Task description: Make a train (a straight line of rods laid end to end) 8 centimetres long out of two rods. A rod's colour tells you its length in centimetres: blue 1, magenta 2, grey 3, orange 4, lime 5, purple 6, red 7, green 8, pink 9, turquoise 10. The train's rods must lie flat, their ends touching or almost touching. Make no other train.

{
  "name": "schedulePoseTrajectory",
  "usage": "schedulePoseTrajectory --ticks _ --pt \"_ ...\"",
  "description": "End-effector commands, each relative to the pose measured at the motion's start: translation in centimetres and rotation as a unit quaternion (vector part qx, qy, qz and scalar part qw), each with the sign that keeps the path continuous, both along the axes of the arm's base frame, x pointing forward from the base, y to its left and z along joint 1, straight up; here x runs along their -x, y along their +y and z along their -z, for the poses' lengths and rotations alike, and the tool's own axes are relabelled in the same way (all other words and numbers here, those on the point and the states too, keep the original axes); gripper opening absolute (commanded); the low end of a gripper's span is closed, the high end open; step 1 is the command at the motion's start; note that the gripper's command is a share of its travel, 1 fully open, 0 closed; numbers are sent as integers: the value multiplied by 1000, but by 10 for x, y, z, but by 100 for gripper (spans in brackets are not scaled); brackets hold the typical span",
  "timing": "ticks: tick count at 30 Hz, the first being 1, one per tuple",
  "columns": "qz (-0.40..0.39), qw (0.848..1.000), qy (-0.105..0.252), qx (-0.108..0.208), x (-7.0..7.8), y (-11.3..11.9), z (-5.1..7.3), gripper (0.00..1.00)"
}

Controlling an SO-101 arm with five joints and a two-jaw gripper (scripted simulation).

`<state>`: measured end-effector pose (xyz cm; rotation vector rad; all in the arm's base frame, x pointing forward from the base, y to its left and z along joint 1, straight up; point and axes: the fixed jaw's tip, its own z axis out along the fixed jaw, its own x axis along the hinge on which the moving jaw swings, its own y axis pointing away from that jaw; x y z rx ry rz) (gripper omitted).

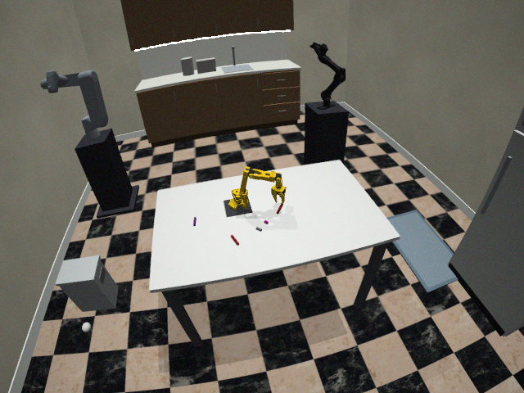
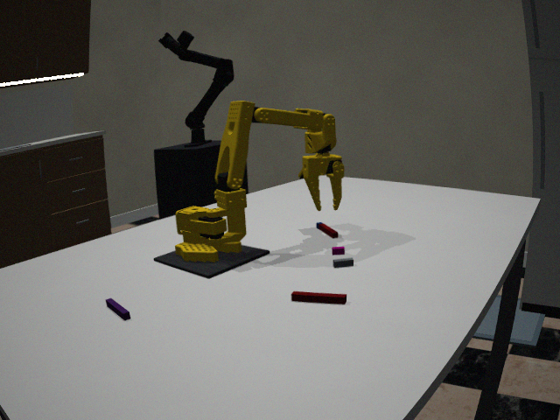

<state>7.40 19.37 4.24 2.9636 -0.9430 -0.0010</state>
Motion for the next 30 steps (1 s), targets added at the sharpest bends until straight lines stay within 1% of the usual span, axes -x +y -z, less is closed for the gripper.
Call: schedulePoseTrajectory --ticks 1,8,30 --pt "1 1000 -2 -7 1 2 -9 17" --pt "1 1000 -2 -7 1 2 -12 17" --pt "2 1000 -2 -7 1 1 -12 17"
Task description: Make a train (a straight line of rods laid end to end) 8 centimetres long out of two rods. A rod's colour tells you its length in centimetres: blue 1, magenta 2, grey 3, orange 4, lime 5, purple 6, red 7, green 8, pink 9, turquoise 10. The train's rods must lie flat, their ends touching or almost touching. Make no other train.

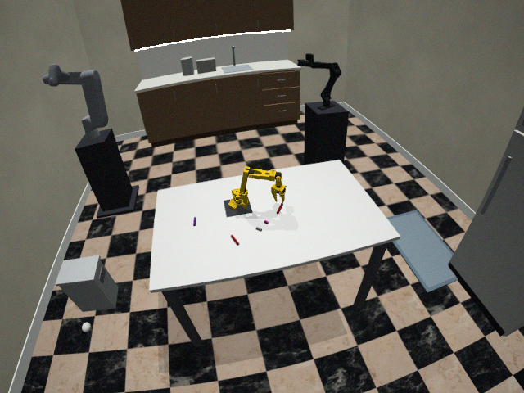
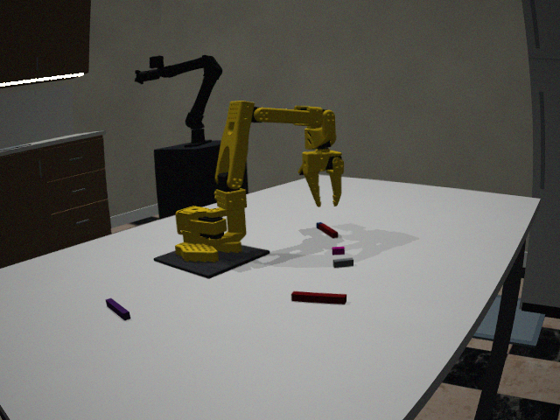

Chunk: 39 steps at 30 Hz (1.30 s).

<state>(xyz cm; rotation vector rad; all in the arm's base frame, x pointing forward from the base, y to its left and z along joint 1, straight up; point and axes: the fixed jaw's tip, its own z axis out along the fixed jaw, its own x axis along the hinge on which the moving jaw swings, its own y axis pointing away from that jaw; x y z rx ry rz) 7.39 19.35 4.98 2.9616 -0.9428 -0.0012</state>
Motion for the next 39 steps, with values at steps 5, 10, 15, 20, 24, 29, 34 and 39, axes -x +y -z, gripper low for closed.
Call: schedulePoseTrajectory --ticks 5,10,15,20,24,29,34,39 --pt "25 1000 -4 -11 -3 -1 -7 17" --pt "58 998 -6 -15 -8 -4 -10 17" --pt "154 988 -12 -26 -24 -16 -18 17" --pt "256 966 -19 -38 -38 -30 -26 17" --pt "296 954 -21 -43 -43 -37 -29 17" --pt "406 912 -28 -56 -57 -55 -38 17" --pt "499 863 -34 -68 -66 -72 -45 17" --pt "586 806 -40 -80 -73 -90 -51 17"
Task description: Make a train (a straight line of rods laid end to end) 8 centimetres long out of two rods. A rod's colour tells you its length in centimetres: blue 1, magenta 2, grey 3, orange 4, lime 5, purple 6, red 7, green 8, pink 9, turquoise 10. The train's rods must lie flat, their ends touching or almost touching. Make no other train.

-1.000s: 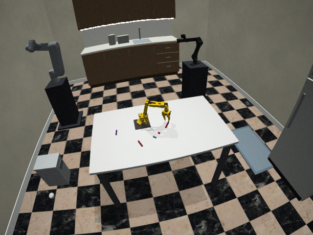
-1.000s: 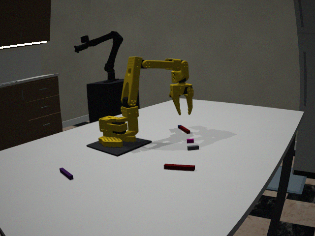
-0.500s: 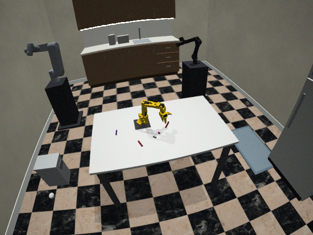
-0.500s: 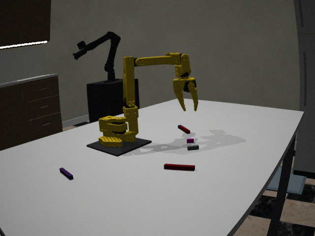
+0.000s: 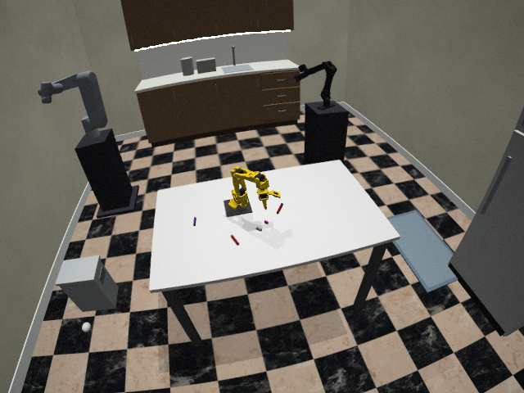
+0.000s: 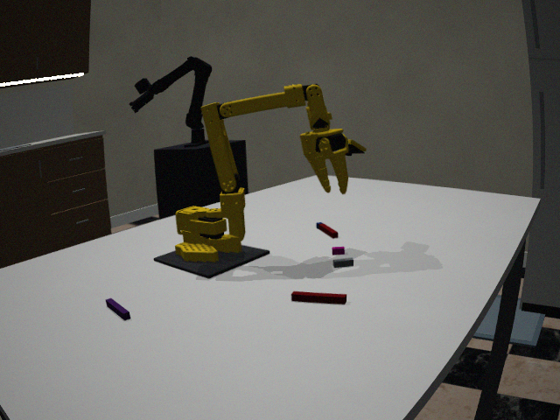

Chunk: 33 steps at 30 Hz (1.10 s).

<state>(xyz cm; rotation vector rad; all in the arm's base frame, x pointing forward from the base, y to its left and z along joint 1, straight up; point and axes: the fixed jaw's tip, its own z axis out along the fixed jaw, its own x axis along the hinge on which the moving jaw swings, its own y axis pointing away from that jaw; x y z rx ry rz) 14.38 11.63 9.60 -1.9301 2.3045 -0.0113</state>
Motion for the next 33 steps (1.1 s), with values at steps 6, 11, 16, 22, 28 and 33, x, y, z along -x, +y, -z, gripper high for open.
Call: schedulePoseTrajectory --ticks 6,11,16,22,28,33 --pt "159 987 -10 -22 -7 -29 -9 17" --pt "261 965 -18 -36 -10 -47 -14 17" --pt "359 932 -27 -52 -10 -65 -18 17" --pt "447 891 -36 -66 -9 -81 -21 17" --pt "553 828 -48 -84 -6 -100 -24 17" --pt "609 786 -55 -95 -3 -111 -26 17"
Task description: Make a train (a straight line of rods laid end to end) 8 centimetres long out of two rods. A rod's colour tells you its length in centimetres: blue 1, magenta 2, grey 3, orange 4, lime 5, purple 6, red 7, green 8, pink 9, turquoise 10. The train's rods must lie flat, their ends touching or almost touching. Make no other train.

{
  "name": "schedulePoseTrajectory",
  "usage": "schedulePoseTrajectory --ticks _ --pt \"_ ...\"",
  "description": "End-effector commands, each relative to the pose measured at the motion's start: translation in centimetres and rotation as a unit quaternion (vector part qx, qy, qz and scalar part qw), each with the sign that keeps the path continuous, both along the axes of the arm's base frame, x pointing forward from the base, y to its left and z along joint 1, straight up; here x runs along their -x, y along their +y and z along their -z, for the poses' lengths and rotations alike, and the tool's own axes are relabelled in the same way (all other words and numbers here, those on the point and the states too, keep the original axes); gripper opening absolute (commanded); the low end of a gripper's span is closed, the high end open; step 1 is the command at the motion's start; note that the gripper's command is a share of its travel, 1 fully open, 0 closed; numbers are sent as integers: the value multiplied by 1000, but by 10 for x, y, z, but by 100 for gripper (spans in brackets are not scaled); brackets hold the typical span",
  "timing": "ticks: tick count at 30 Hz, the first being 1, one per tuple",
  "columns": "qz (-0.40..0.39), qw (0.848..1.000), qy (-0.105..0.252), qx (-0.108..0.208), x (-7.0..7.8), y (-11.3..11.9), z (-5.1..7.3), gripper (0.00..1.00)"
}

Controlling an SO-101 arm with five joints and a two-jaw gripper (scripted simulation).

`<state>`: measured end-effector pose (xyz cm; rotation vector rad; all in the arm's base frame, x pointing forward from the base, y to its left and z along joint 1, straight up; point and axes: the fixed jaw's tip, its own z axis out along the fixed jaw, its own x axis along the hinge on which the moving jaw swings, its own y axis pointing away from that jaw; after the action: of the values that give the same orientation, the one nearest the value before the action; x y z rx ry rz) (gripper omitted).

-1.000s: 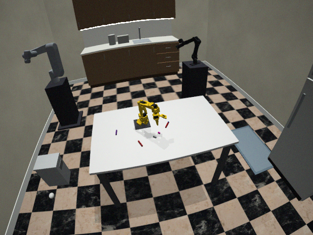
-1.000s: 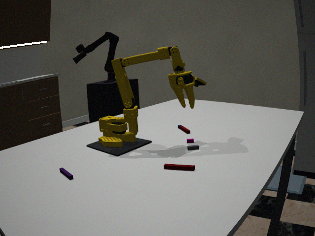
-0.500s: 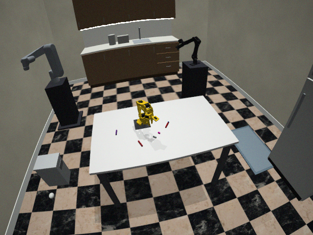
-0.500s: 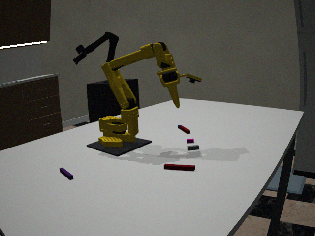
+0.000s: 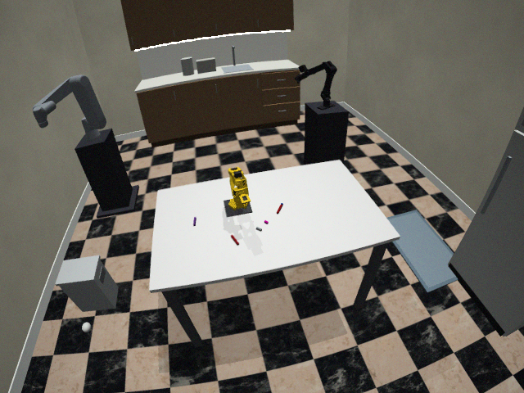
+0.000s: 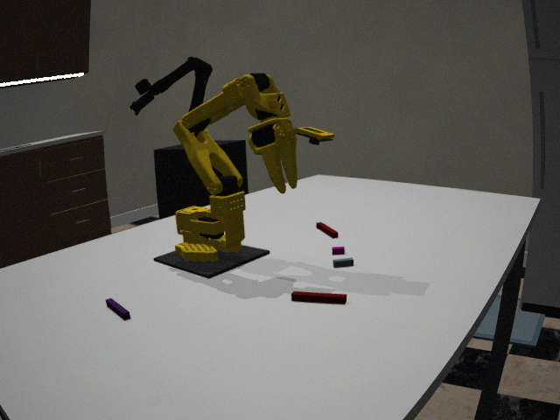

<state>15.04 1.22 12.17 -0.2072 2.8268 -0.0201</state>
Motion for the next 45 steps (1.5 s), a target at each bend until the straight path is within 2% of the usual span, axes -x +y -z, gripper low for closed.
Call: schedulePoseTrajectory --ticks 1,9,45 --pt "49 999 -2 -8 4 -8 0 17" --pt "70 997 -6 -11 5 -11 -1 17" --pt "70 997 -6 -11 5 -11 -1 17"
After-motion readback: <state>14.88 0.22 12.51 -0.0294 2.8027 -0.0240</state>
